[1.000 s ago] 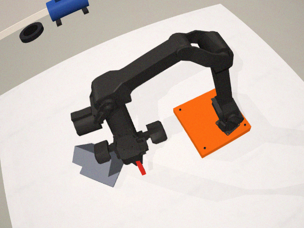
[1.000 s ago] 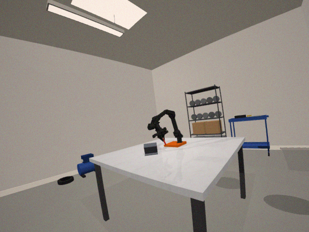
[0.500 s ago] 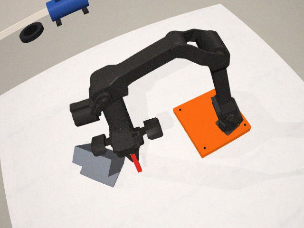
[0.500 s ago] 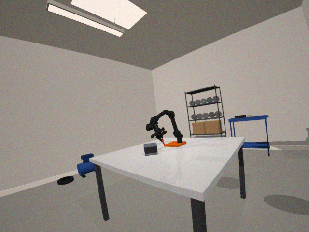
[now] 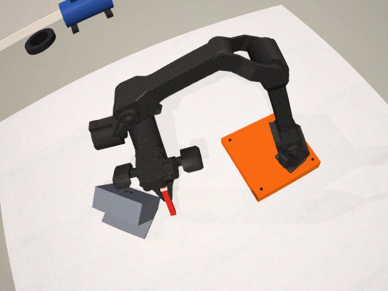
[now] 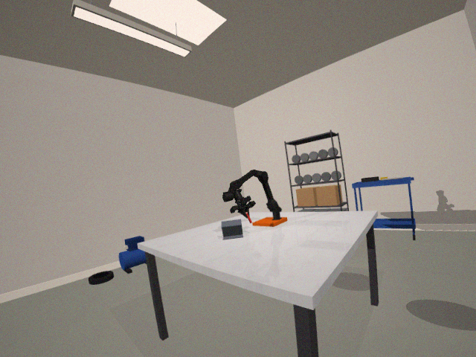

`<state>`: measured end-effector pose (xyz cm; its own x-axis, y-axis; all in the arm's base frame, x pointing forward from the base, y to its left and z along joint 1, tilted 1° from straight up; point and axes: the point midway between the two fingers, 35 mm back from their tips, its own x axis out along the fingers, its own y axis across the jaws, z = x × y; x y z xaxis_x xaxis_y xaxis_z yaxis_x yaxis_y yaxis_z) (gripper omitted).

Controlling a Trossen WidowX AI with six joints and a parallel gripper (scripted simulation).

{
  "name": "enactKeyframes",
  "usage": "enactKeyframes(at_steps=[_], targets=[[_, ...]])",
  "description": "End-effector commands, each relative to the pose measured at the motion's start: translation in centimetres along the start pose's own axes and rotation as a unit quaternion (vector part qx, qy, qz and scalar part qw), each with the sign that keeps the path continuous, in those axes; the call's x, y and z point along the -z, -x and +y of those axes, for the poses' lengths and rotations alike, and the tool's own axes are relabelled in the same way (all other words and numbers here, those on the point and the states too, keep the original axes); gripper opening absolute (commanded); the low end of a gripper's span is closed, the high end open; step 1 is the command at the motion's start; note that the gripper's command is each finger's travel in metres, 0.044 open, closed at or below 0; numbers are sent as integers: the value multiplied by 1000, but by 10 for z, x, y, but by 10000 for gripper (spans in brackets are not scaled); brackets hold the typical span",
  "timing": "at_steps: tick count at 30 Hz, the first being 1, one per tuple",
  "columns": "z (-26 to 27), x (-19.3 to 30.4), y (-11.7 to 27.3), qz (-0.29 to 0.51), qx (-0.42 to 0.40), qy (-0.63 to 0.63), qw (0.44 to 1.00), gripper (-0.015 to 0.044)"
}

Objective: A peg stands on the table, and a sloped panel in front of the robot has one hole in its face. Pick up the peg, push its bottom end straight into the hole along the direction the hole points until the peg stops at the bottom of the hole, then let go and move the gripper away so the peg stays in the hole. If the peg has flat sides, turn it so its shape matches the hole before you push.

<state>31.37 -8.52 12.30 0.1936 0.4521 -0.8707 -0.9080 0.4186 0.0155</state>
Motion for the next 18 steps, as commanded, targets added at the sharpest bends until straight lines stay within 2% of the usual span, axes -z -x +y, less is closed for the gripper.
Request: enactKeyframes(at_steps=[1,18], targets=[[-3,2,3,-10,7,-3,1000,0],[-10,19,13,-45,28,-33,998,0]])
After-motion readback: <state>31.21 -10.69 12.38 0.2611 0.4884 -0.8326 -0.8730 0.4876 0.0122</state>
